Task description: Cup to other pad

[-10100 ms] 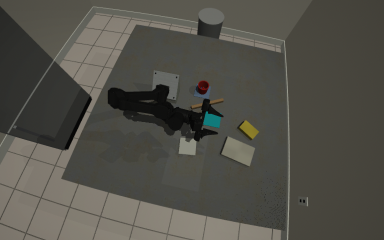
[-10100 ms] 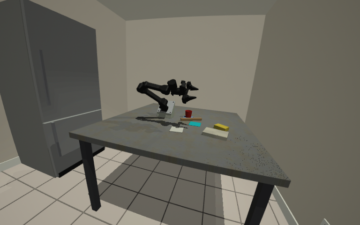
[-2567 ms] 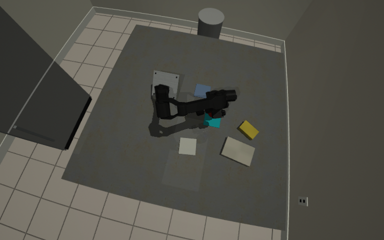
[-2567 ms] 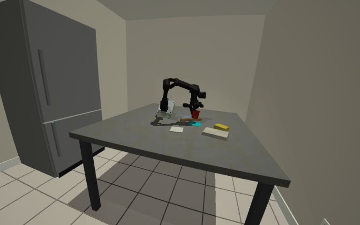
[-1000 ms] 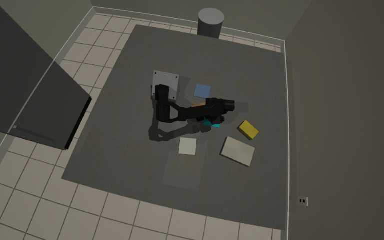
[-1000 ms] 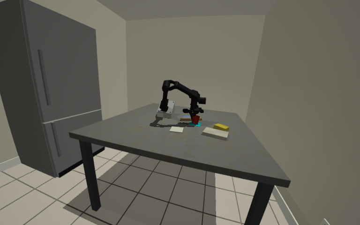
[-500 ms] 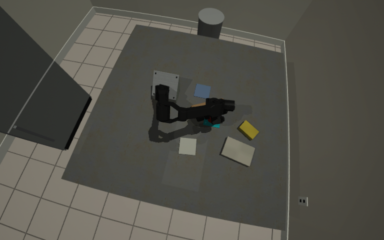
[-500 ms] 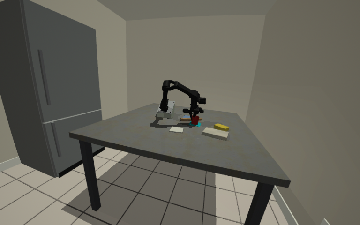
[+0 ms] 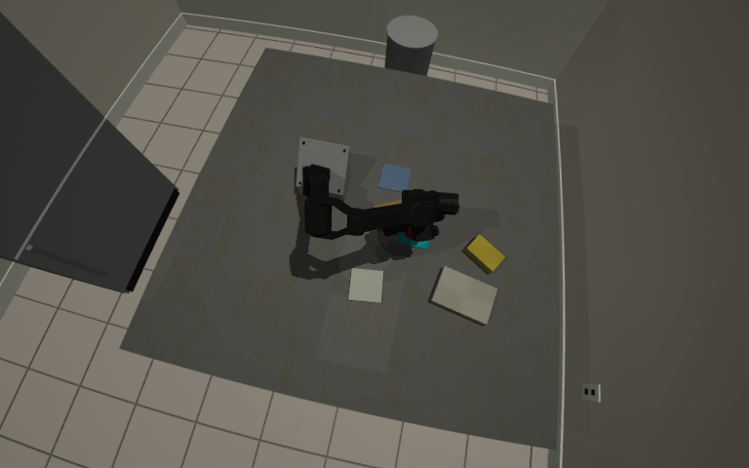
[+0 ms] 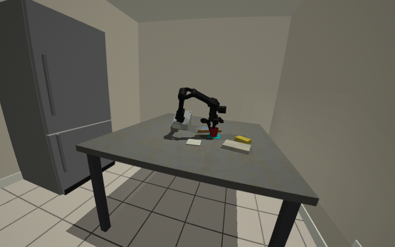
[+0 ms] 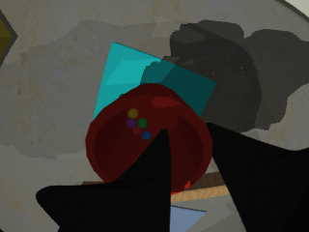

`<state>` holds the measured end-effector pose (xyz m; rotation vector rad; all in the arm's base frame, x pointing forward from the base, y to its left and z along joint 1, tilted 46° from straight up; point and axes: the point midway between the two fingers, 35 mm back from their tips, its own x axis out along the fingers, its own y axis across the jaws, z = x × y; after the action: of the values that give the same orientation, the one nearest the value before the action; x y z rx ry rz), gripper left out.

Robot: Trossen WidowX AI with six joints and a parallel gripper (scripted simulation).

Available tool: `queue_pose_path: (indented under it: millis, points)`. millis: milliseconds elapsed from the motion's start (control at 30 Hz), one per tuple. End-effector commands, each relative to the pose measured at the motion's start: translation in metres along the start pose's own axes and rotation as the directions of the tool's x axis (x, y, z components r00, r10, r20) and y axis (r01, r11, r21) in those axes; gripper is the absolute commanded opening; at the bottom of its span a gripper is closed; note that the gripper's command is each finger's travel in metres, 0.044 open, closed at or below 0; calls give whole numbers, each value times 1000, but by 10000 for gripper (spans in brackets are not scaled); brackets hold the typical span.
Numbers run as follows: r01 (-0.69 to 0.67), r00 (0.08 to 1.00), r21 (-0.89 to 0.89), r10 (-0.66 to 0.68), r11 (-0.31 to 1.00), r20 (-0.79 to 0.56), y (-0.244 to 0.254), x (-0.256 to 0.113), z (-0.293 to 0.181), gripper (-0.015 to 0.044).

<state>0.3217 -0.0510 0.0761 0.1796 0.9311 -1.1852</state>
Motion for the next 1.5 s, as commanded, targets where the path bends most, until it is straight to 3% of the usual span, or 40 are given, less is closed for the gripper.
queue_pose_path:
  millis: [0,933,1333,1467]
  points:
    - [-2,1000,5,2,1000,-2,1,-6,1,128]
    - [2,1000,1,-2,1000,0,1,-43,0,128]
    - [2,1000,-3,-2,1000,3,2,-45,0,440]
    - [1,1000,-3,-1,1000,1,3,-58,1,440]
